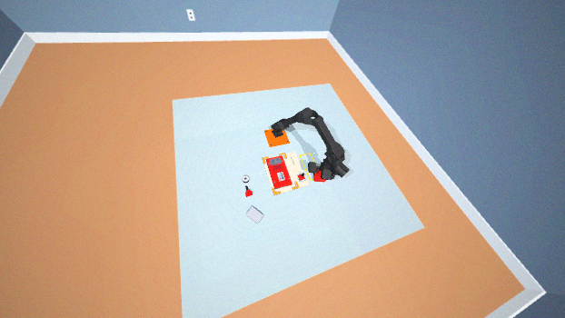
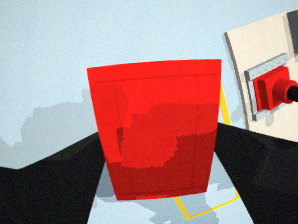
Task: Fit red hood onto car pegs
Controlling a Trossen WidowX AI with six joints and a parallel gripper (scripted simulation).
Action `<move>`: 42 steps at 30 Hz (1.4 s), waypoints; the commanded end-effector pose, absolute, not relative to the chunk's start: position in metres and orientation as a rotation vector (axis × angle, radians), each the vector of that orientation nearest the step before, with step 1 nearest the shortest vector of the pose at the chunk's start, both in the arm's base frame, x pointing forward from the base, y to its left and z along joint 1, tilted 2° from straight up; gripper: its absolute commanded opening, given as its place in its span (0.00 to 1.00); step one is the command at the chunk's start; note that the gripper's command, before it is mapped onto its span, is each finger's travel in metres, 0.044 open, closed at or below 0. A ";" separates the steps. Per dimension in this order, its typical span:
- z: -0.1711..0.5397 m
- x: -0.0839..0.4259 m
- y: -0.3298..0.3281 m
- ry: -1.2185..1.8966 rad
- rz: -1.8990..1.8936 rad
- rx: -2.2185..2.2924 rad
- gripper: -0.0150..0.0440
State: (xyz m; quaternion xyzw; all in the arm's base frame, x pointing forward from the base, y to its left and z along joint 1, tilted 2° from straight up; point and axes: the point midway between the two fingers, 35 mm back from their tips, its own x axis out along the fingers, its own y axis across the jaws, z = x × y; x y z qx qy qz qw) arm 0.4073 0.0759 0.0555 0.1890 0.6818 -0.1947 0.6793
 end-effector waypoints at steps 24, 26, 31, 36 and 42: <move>0.132 0.409 0.072 1.518 -0.427 0.425 0.25; 0.133 0.408 0.060 1.520 -0.416 0.412 0.25; 0.135 0.404 0.028 1.525 -0.386 0.379 0.25; 0.136 0.397 -0.004 1.530 -0.356 0.345 0.25; 0.137 0.385 -0.039 1.535 -0.320 0.305 0.25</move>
